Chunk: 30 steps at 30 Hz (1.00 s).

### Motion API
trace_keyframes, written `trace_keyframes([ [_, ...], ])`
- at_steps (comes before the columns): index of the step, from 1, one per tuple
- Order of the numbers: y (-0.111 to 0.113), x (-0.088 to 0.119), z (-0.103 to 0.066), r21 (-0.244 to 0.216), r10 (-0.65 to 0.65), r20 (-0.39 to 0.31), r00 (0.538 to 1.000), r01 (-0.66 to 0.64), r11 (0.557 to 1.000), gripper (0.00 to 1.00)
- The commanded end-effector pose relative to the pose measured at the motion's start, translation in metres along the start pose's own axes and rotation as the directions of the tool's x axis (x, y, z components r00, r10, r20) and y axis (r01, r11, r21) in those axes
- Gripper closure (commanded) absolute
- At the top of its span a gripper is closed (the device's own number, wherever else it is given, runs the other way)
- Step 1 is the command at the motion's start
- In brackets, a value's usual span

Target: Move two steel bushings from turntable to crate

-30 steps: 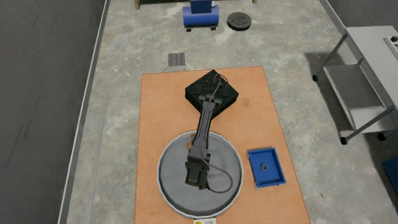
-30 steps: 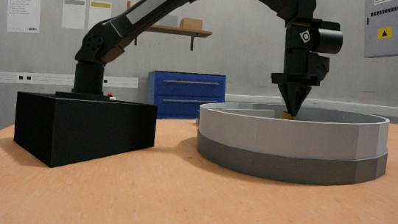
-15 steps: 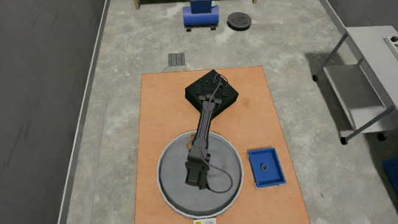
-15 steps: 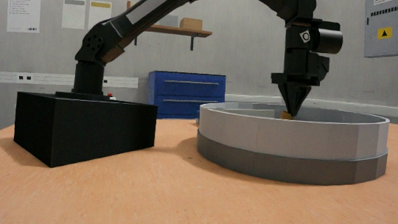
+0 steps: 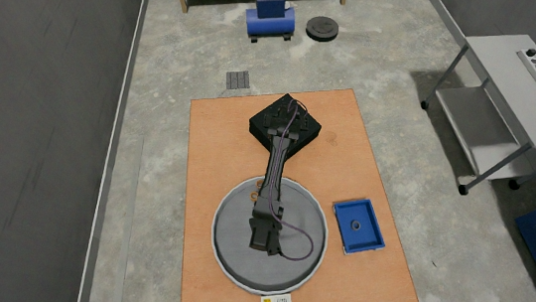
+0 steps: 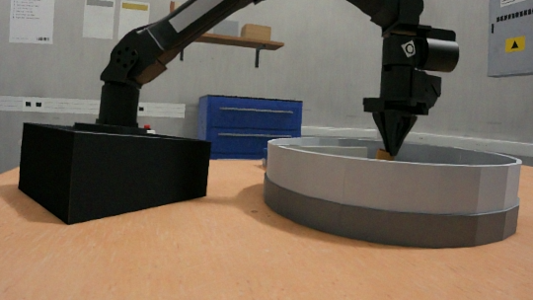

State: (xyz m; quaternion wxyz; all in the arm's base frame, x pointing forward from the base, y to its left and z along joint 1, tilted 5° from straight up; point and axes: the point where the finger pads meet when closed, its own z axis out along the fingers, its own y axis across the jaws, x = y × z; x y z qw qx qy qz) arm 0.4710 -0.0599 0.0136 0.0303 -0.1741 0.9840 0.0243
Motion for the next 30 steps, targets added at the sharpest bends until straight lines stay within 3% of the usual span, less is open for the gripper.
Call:
trace_keyframes([
  [1,-0.006,-0.014,-0.021,0.033,0.001,0.063,0.998,-0.003,0.999,1.0],
  [8,-0.003,-0.013,-0.01,0.023,0.0,0.044,0.999,-0.001,1.0,1.0],
  [30,-0.003,-0.012,-0.01,0.021,0.0,0.042,0.999,-0.001,1.0,1.0],
])
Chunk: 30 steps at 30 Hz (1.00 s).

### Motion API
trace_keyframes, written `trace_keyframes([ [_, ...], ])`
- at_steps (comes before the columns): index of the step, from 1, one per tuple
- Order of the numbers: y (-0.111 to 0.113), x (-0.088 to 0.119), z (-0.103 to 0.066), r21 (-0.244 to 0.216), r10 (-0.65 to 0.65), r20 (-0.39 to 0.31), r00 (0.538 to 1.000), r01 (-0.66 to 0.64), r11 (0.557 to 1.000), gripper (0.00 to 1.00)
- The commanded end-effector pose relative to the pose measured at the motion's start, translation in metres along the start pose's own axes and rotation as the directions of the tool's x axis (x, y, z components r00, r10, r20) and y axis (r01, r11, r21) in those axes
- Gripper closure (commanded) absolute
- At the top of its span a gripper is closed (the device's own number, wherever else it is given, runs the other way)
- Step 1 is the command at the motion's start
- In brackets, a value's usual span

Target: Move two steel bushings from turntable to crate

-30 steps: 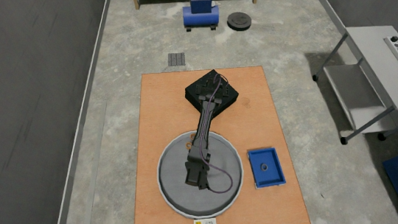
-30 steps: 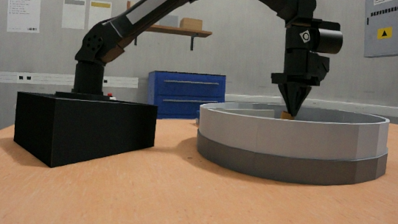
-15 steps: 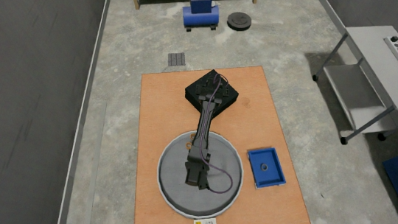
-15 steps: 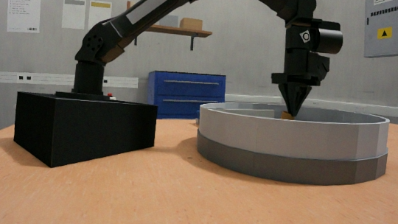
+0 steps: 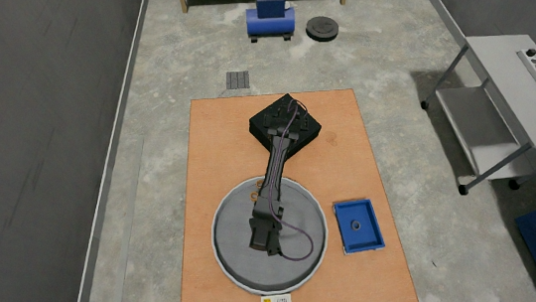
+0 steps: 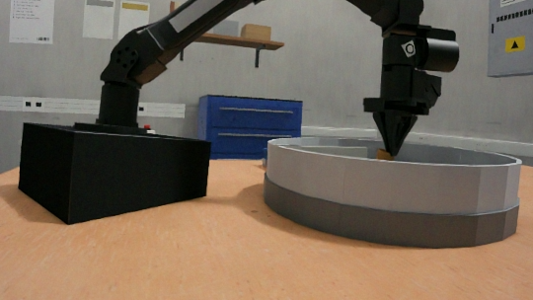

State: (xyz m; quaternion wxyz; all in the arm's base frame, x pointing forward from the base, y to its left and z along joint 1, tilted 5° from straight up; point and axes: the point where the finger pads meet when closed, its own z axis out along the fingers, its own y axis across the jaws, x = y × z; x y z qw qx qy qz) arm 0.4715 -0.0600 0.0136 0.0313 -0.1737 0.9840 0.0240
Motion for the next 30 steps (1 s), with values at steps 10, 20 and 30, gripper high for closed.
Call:
trace_keyframes([
  [10,-0.003,-0.012,-0.01,0.02,-0.001,0.04,0.999,0.0,1.0,1.0],
  [20,-0.002,-0.013,-0.005,0.019,-0.002,0.038,0.999,0.002,1.0,1.0],
  [30,0.002,-0.01,0.003,0.009,-0.005,0.019,1.0,0.005,1.0,1.0],
])
